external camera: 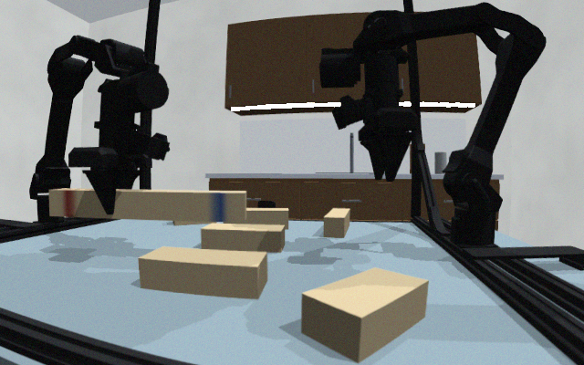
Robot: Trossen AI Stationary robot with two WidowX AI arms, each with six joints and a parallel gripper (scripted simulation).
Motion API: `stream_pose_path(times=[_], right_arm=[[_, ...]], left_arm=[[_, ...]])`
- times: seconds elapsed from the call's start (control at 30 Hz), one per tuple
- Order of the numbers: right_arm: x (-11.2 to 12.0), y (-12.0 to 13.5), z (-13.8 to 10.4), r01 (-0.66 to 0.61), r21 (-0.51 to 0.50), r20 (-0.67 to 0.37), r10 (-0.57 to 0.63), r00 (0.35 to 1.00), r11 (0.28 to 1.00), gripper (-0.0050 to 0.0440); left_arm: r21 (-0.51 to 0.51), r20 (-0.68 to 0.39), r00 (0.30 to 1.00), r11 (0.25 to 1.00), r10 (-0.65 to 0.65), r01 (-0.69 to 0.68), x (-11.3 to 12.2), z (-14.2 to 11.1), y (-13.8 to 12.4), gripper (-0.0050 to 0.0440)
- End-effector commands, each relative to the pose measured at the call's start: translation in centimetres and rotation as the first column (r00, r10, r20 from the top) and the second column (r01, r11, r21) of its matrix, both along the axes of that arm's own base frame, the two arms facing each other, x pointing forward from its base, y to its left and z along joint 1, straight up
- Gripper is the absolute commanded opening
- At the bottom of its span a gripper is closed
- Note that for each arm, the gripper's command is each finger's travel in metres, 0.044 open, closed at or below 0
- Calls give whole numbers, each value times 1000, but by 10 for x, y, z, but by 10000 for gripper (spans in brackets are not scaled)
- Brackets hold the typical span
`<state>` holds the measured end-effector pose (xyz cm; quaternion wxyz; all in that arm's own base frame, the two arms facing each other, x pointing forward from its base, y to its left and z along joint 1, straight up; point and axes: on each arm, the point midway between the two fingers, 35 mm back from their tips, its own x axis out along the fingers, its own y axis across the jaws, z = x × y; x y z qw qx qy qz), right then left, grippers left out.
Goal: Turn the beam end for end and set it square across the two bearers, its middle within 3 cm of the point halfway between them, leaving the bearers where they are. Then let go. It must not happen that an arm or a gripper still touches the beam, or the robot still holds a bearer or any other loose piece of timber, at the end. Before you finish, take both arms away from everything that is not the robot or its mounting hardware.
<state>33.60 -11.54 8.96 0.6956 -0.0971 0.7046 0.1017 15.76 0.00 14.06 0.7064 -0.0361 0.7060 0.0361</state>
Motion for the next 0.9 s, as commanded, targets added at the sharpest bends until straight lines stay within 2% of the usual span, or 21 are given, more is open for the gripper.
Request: stream_pose_path(times=[0.0, 0.87], right_arm=[[9, 1, 4, 24, -5, 14, -24, 1000, 1000, 0], [37, 11, 4, 107, -5, 14, -107, 994, 994, 0]], left_arm=[[0, -1, 1000, 1000, 2, -2, 0, 0, 0, 440], [0, -1, 1000, 1000, 2, -2, 0, 0, 0, 440]])
